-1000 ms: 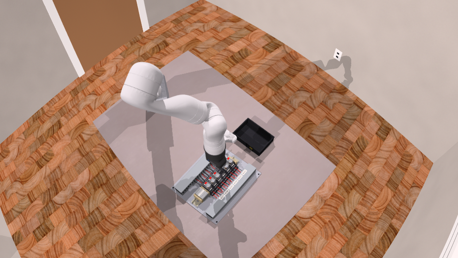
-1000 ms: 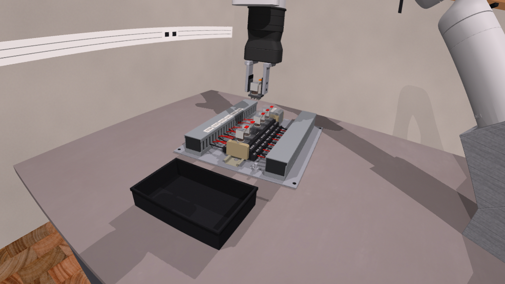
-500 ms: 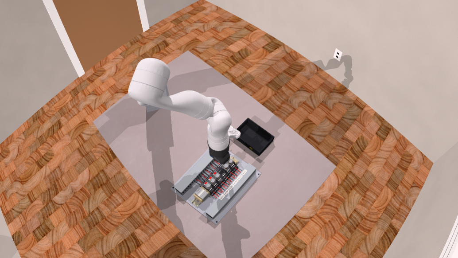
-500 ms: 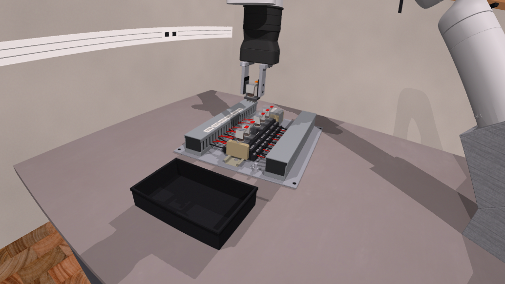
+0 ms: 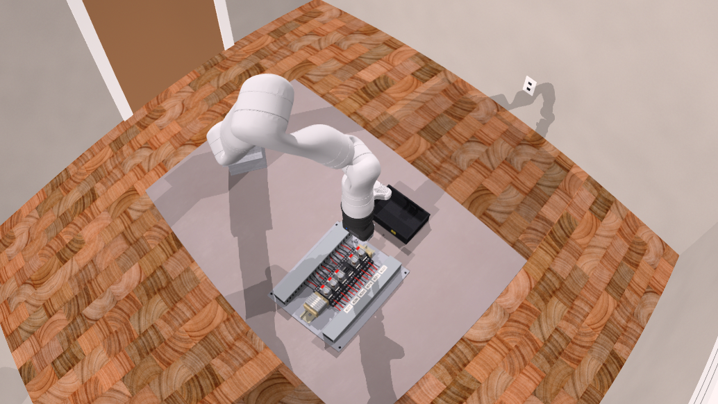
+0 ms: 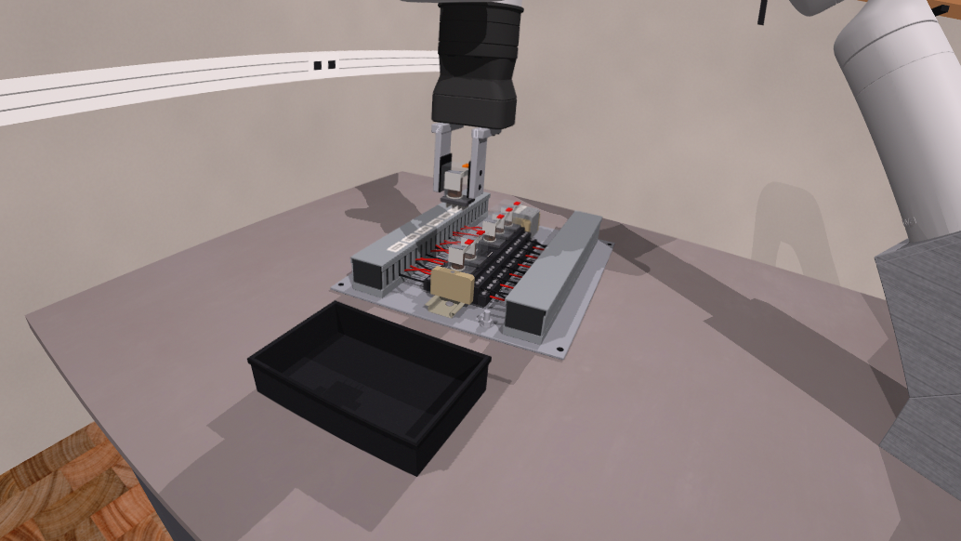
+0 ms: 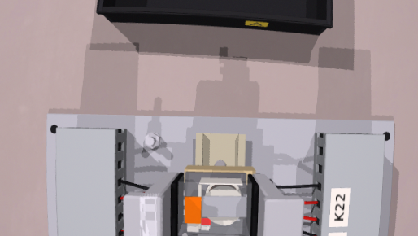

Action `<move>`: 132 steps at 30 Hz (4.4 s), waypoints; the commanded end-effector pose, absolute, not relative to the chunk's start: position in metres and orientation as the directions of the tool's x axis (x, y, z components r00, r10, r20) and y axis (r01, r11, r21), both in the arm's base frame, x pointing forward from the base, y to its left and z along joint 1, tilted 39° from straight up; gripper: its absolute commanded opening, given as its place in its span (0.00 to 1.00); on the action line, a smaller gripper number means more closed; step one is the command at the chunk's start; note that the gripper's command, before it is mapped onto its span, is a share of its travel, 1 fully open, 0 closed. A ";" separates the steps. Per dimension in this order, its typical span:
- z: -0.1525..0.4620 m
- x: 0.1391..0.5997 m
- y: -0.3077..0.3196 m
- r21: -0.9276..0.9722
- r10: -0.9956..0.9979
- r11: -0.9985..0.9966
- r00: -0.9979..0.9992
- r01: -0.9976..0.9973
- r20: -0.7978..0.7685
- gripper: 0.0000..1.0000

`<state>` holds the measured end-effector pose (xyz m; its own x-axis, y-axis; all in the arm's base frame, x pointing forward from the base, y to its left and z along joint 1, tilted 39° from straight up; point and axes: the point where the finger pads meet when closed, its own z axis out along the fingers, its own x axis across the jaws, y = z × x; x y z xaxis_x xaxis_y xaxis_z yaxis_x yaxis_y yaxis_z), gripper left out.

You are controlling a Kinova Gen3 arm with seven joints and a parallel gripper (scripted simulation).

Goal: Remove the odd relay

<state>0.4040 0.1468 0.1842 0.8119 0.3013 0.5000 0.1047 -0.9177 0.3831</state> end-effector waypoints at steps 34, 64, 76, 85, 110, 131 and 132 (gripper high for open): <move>0.122 0.387 0.292 0.383 0.301 -0.918 0.811 0.104 0.501 0.00; 0.122 0.387 0.293 0.384 0.301 -0.918 0.811 0.104 0.501 0.00; 0.122 0.387 0.293 0.384 0.301 -0.918 0.811 0.104 0.501 0.00; 0.121 0.387 0.293 0.384 0.301 -0.918 0.811 0.104 0.501 0.00; 0.094 0.407 0.284 0.384 0.301 -0.918 0.811 0.104 0.501 0.00; 0.060 0.432 0.273 0.383 0.301 -0.918 0.811 0.104 0.501 0.00; 0.058 0.434 0.272 0.383 0.301 -0.918 0.811 0.104 0.501 0.00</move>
